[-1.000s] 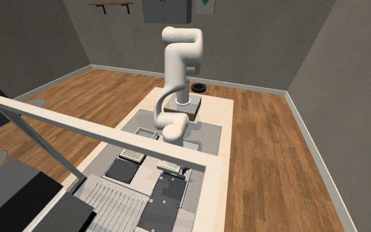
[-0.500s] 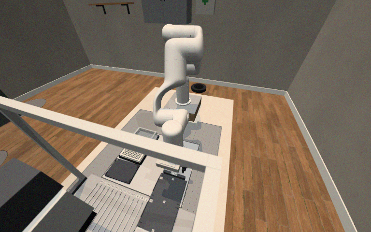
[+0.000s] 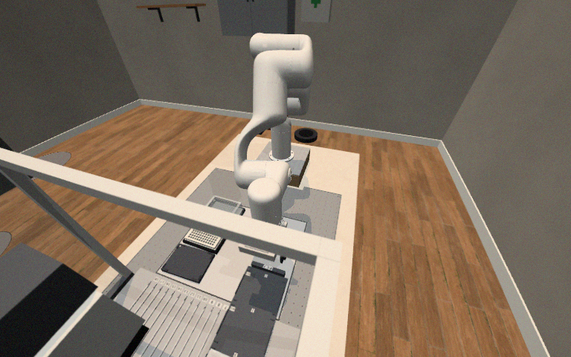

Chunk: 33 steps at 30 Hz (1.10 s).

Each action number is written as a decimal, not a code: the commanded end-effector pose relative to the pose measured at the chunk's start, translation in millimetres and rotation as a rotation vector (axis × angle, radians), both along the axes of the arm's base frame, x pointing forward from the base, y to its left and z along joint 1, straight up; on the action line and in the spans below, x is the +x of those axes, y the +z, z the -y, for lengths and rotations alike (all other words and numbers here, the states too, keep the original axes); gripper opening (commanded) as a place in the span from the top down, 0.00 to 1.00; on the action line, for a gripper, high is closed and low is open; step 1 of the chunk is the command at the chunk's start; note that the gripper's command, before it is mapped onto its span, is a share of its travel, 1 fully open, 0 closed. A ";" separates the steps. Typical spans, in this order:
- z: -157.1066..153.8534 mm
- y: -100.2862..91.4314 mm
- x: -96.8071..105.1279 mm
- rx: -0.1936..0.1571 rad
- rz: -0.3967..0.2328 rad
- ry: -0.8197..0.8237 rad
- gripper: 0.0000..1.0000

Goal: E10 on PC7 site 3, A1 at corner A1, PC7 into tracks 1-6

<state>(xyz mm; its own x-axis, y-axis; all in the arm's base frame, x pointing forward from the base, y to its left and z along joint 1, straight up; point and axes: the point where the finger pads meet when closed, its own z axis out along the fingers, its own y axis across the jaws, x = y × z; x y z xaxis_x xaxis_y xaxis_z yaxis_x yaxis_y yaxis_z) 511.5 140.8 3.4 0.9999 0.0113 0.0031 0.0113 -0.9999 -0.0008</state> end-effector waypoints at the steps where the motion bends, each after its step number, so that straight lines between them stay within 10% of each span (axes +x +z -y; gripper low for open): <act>1: -0.4 7.7 1.4 0.001 0.004 0.000 0.19; 33: -0.6 54.4 1.1 0.001 0.004 0.000 0.19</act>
